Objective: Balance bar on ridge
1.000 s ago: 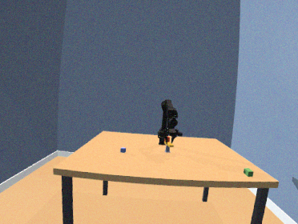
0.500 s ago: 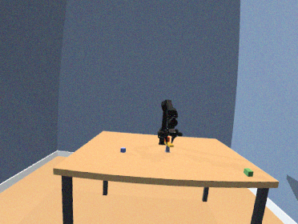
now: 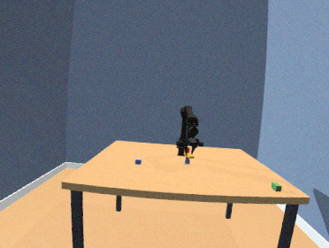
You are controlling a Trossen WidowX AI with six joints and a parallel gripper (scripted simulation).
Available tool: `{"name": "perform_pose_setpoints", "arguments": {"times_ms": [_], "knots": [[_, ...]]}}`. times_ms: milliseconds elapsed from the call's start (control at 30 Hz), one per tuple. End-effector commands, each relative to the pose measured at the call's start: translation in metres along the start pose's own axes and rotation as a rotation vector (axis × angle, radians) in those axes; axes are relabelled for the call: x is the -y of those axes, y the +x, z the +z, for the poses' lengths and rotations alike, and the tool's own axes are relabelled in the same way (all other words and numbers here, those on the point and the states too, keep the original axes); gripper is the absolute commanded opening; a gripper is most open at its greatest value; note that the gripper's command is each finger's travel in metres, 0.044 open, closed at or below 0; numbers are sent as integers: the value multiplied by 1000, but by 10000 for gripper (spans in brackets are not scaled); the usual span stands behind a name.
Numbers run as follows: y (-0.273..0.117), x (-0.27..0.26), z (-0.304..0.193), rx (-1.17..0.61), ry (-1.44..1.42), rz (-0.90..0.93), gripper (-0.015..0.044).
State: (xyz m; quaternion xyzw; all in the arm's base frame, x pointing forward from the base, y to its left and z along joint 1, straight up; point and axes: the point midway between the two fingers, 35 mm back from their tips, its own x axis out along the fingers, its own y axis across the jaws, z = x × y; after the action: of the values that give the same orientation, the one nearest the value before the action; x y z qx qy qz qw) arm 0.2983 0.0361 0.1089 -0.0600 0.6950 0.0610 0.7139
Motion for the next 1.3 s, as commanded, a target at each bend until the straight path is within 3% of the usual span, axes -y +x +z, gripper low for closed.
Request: {"name": "perform_pose_setpoints", "arguments": {"times_ms": [0,1267], "knots": [[1,0,0,1,0,0,0],[5,0,1,1,0,0,0]]}}
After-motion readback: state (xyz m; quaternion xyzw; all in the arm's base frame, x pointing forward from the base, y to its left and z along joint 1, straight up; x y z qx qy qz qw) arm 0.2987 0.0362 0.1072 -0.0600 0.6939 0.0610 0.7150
